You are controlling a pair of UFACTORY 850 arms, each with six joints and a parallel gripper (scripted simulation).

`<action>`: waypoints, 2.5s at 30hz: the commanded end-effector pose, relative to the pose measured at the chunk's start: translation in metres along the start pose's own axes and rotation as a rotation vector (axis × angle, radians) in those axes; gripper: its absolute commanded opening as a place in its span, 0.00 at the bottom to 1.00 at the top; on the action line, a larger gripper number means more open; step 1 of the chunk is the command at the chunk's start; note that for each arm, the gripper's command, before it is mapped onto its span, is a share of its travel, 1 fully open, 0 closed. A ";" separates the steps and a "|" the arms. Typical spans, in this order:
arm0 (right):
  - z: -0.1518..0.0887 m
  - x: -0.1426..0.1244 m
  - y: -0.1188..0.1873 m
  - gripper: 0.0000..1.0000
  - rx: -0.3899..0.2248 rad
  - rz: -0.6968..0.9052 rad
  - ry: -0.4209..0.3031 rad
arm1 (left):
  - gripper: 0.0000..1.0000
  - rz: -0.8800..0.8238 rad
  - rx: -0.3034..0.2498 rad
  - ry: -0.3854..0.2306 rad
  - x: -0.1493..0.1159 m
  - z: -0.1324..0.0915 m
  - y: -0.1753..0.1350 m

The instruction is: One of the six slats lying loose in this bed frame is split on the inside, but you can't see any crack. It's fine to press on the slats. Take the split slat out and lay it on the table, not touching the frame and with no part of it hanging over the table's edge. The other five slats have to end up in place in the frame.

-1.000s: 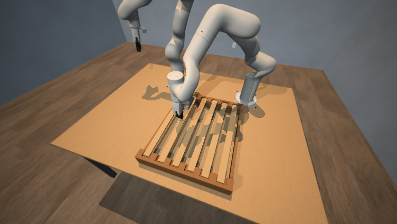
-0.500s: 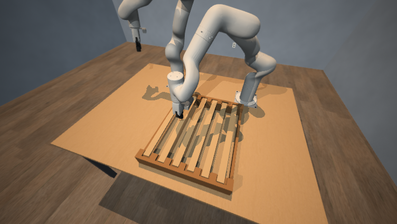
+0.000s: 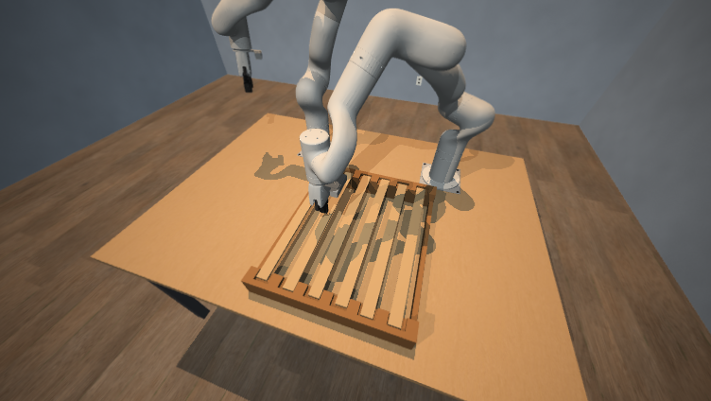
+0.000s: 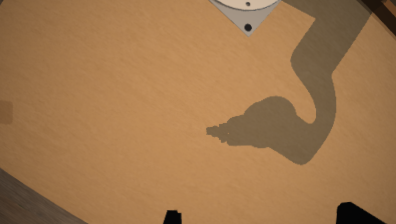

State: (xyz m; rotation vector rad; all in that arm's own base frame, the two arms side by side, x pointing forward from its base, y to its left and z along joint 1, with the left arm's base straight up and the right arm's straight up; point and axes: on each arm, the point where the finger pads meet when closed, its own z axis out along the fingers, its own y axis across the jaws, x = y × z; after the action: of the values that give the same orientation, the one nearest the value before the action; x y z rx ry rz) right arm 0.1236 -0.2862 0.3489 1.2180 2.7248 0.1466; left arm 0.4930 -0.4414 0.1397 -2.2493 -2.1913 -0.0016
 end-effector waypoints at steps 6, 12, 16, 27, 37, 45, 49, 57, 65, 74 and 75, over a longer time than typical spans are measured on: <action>-0.001 -0.001 0.000 1.00 0.001 0.000 -0.002 | 0.00 0.000 -0.002 -0.002 0.000 0.001 0.001; -0.001 -0.001 0.000 1.00 0.001 0.000 -0.002 | 0.00 0.000 -0.002 -0.002 0.000 0.001 0.001; -0.001 -0.001 0.000 1.00 0.001 0.000 -0.002 | 0.00 0.000 -0.002 -0.002 0.000 0.001 0.001; -0.001 -0.001 0.000 1.00 0.001 0.000 -0.002 | 0.00 0.000 -0.002 -0.002 0.000 0.003 0.000; -0.001 -0.001 0.000 1.00 0.001 0.000 -0.002 | 0.00 0.000 -0.002 -0.002 0.000 0.003 0.000; -0.001 -0.001 0.000 1.00 0.001 0.000 -0.002 | 0.00 0.000 -0.002 -0.002 -0.001 0.005 0.001; -0.001 -0.001 0.000 1.00 0.001 0.000 -0.002 | 0.00 0.000 -0.002 -0.002 -0.001 0.005 0.001; -0.001 -0.001 0.000 1.00 0.001 0.000 -0.002 | 0.00 0.000 -0.002 -0.002 0.000 0.007 0.001; -0.001 -0.001 0.000 1.00 0.001 0.000 -0.002 | 0.00 0.000 -0.002 -0.002 0.000 0.007 0.001; -0.001 -0.001 0.000 1.00 0.001 0.000 -0.002 | 0.00 0.000 -0.002 -0.002 0.000 0.009 0.000; -0.001 -0.001 0.000 1.00 0.001 0.000 -0.002 | 0.00 0.000 -0.002 -0.002 0.000 0.009 0.000</action>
State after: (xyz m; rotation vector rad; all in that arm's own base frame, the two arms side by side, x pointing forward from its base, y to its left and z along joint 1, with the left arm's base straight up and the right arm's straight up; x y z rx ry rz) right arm 0.1236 -0.2862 0.3489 1.2180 2.7248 0.1466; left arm 0.4929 -0.4410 0.1301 -2.2492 -2.1912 -0.0016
